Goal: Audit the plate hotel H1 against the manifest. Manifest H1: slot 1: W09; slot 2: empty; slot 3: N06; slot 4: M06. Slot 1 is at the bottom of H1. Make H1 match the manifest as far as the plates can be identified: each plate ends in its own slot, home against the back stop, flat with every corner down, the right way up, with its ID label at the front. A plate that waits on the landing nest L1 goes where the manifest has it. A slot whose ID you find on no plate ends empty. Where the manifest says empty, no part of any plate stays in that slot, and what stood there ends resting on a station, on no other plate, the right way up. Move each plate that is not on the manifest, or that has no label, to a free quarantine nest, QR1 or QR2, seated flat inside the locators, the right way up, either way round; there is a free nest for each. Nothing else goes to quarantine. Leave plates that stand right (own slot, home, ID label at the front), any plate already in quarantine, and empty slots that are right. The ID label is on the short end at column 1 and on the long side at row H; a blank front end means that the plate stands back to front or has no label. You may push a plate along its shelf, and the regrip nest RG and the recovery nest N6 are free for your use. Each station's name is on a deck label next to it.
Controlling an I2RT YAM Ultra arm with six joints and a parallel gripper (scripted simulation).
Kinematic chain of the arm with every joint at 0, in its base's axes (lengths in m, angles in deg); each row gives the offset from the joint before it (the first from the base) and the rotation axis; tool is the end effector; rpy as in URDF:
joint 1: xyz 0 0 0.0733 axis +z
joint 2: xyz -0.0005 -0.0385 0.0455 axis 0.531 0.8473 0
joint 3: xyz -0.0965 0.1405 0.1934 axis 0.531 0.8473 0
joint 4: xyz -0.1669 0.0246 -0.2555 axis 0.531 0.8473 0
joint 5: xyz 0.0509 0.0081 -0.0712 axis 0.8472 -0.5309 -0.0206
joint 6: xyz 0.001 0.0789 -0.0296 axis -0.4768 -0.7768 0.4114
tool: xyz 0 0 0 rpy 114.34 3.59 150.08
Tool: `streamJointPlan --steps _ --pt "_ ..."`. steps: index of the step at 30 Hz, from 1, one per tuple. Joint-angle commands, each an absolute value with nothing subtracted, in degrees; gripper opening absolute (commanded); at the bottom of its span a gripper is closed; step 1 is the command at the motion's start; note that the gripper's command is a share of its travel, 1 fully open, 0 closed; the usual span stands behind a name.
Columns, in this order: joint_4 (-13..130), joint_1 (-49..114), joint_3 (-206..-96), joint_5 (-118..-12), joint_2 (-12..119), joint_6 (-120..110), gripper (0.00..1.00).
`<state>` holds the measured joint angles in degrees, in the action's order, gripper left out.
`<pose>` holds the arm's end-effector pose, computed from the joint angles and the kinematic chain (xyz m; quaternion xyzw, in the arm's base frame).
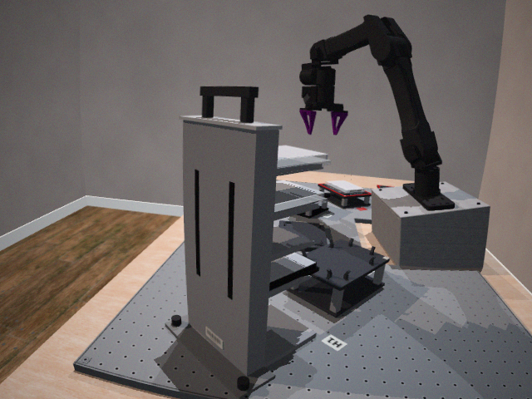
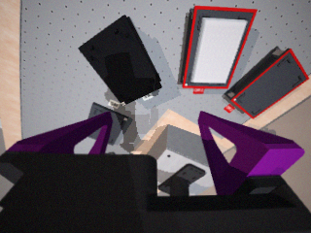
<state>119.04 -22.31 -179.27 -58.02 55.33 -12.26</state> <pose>0.2404 -0.3168 0.2285 0.5073 0.8585 0.0483 0.0566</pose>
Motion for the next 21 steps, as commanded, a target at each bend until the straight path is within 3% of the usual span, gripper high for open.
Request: streamJointPlan --steps 1,13,21 --pt "118.86 -20.94 -179.53 -58.09 53.72 -14.88 1.0" --pt "118.45 -15.64 -179.23 -58.31 52.81 -19.39 1.0" --pt "114.14 -12.67 -172.93 -56.38 47.78 -15.93 1.0"
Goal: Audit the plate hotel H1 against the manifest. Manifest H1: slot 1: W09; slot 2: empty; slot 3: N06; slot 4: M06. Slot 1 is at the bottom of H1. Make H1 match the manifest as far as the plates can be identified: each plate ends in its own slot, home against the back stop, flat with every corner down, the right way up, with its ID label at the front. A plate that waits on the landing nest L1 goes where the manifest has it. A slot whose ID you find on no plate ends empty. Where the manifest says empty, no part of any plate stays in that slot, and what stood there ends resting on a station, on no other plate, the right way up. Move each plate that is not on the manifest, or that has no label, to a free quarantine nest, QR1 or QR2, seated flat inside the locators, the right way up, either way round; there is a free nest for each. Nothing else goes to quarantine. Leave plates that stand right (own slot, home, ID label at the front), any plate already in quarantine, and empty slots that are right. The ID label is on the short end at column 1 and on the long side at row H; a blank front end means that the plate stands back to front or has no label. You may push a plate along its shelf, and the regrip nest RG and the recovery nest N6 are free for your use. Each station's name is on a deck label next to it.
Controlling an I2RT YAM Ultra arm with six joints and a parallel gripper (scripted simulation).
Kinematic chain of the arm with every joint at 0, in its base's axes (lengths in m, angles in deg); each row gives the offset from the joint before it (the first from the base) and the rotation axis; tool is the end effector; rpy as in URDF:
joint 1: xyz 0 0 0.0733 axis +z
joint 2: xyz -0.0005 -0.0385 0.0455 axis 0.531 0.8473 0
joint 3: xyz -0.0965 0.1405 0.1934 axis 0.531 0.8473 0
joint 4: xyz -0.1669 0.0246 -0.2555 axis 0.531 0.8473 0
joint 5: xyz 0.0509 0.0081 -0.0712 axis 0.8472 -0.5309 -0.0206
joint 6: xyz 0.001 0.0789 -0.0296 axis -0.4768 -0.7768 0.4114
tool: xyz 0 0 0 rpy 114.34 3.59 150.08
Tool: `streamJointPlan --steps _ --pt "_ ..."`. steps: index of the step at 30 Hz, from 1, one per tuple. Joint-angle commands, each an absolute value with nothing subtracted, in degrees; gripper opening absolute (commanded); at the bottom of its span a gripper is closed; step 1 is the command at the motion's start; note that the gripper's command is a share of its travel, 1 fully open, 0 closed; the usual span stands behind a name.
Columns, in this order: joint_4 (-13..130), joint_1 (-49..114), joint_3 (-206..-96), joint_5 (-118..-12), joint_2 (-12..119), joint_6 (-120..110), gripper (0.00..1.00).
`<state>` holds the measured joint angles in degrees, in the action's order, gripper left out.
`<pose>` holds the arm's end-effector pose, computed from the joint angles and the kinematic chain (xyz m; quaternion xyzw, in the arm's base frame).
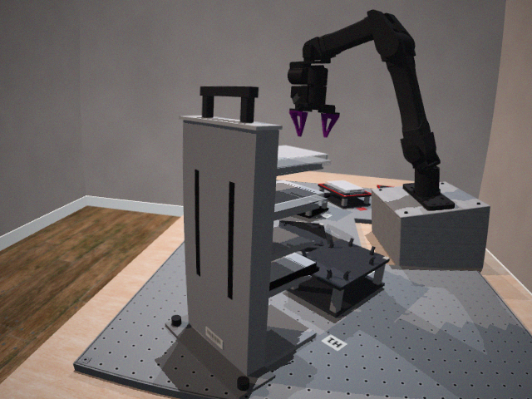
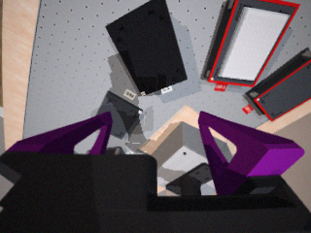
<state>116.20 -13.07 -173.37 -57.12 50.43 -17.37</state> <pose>0.2777 -0.2621 0.2290 0.4742 0.8759 0.0579 0.0676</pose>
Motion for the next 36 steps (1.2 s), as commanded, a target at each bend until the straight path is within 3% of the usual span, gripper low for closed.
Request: streamJointPlan --steps 1,36 --pt "113.62 -12.28 -172.21 -56.14 47.19 -15.52 1.0" --pt "98.9 1.06 -155.1 -49.46 32.9 -4.31 1.0"
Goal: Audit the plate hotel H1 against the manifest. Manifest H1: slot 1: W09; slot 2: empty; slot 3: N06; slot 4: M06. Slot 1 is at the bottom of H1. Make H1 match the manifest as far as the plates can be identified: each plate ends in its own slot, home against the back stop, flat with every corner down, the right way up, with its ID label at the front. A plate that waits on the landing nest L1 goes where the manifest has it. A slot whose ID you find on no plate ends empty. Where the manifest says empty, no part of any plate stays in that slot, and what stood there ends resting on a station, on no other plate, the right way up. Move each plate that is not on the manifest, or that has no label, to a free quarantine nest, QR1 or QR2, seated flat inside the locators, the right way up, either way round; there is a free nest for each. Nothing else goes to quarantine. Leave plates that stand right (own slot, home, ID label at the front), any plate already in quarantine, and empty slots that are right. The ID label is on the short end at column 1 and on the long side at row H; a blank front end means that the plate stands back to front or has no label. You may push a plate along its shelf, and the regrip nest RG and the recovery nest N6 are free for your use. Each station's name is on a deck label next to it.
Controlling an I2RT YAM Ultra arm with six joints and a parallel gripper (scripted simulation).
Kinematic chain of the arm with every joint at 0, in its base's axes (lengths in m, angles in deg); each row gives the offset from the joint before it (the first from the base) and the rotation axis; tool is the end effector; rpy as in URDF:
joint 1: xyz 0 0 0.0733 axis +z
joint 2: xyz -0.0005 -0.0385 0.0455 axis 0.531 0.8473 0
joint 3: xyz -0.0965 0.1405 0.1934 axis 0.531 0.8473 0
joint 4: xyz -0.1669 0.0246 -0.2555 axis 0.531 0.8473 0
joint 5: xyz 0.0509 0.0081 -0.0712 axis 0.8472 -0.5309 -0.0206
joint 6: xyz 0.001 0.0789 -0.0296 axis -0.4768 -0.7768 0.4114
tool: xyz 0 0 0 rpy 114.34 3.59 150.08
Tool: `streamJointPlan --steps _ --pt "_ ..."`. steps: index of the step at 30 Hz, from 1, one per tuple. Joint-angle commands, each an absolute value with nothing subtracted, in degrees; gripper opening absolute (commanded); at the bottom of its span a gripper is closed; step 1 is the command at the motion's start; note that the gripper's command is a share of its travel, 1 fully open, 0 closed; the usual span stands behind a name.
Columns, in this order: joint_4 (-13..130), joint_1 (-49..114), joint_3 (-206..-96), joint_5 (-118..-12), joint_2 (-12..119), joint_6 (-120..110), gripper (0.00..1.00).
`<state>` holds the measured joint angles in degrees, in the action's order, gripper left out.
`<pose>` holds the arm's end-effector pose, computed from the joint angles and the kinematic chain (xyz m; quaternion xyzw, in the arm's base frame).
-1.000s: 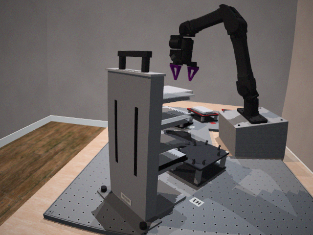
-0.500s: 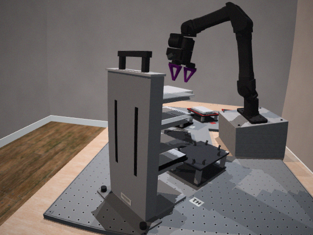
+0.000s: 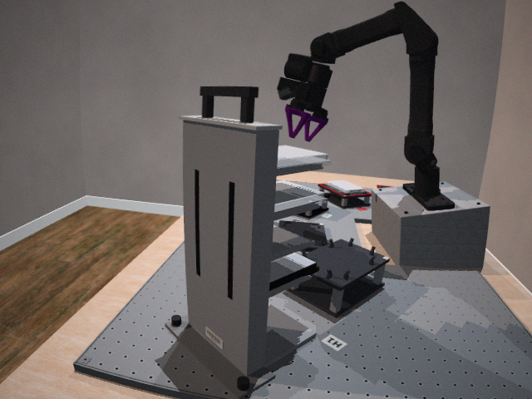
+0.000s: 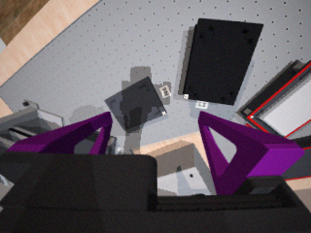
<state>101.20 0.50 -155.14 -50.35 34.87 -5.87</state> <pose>0.3040 -0.1627 0.2274 0.2516 0.9463 0.0861 0.1837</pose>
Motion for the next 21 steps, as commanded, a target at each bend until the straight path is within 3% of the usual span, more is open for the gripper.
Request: streamJointPlan --steps 1,21 --pt "98.43 1.53 -154.69 -49.27 32.57 -3.99 1.0" --pt "90.39 8.15 -148.56 -45.34 28.28 3.68 1.0"
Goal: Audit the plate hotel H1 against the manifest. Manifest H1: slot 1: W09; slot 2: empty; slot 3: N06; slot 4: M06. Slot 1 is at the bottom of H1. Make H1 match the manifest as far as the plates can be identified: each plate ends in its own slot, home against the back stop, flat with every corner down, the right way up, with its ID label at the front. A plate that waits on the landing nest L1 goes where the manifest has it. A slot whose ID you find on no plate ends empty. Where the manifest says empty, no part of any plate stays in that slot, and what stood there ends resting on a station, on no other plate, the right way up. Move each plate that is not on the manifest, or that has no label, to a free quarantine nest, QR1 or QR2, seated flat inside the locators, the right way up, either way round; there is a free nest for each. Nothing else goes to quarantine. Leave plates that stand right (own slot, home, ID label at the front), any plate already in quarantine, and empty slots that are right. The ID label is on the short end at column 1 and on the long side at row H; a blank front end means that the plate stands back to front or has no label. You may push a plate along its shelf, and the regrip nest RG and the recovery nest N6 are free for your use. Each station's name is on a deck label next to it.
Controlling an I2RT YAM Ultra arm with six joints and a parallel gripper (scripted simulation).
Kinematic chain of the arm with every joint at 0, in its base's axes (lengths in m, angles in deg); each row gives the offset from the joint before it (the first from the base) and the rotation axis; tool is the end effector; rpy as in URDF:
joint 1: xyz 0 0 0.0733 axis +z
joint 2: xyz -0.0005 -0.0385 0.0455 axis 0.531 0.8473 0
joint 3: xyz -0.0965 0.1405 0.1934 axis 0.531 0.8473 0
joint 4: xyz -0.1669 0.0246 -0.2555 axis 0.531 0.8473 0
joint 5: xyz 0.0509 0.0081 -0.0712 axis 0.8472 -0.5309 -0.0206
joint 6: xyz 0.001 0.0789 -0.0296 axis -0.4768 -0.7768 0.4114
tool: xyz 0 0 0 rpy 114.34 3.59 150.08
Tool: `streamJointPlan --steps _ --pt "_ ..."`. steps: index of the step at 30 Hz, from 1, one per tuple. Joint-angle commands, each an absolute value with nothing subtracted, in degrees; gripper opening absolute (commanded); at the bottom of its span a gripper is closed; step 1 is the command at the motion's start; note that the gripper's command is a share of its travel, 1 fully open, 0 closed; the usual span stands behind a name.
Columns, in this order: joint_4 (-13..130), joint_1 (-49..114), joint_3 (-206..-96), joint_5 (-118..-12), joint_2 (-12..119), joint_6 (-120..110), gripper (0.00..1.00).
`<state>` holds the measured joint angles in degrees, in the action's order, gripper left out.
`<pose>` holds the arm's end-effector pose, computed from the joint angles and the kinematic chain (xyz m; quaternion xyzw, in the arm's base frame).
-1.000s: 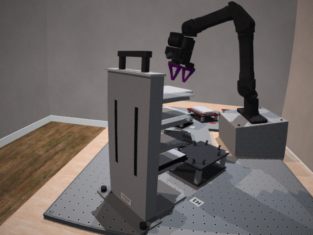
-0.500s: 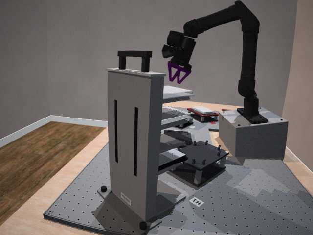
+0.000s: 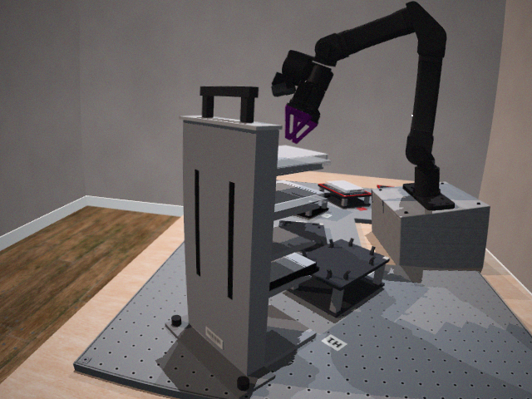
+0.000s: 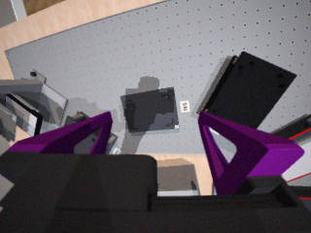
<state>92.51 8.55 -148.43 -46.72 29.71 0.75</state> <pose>0.3195 -0.1118 0.2244 0.1115 0.9571 0.1013 0.2477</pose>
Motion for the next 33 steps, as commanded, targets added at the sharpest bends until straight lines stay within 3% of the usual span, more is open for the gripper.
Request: streamJointPlan --steps 1,33 --pt "90.12 7.9 -148.31 -44.83 28.17 4.7 1.0" --pt "86.68 0.7 -144.71 -29.57 28.9 34.65 1.0"
